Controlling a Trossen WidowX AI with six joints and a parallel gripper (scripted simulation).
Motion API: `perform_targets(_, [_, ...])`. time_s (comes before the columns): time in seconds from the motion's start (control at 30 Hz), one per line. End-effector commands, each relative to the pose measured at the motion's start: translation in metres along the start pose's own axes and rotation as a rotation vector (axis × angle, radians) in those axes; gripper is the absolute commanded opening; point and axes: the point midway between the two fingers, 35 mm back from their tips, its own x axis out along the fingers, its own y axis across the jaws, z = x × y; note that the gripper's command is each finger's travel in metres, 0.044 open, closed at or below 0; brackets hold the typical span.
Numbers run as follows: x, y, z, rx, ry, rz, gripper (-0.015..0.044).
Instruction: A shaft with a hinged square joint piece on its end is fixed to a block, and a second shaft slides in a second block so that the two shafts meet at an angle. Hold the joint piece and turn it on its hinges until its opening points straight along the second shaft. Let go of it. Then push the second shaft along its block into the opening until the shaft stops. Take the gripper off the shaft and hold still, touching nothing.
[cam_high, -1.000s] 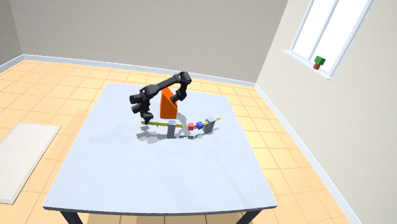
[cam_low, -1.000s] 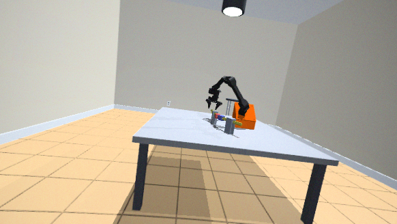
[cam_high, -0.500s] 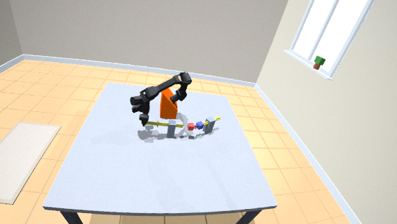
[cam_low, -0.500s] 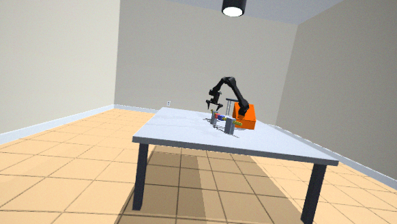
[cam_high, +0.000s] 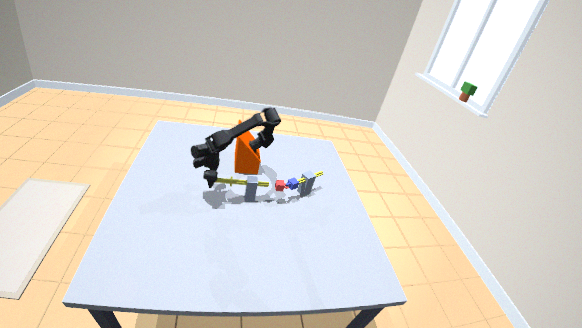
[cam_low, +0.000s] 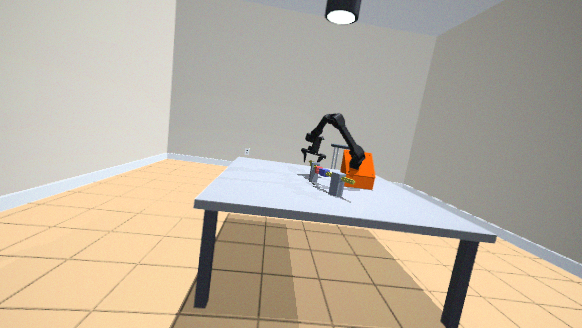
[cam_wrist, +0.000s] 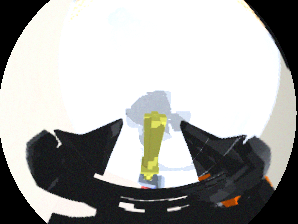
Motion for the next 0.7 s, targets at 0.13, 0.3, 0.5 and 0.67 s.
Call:
perform_targets(0.13, [0.0148,-0.0013,-0.0016,0.006,0.007,-0.001,0.044])
perform_targets(0.3, [0.0158,-0.0014,-0.0017,0.006,0.007,-0.001,0.0361])
perform_targets(0.5, [0.0158,-0.0014,-0.0017,0.006,0.007,-0.001,0.0204])
perform_targets(0.67, [0.0158,-0.0014,-0.0017,0.006,0.007,-0.001,0.0102])
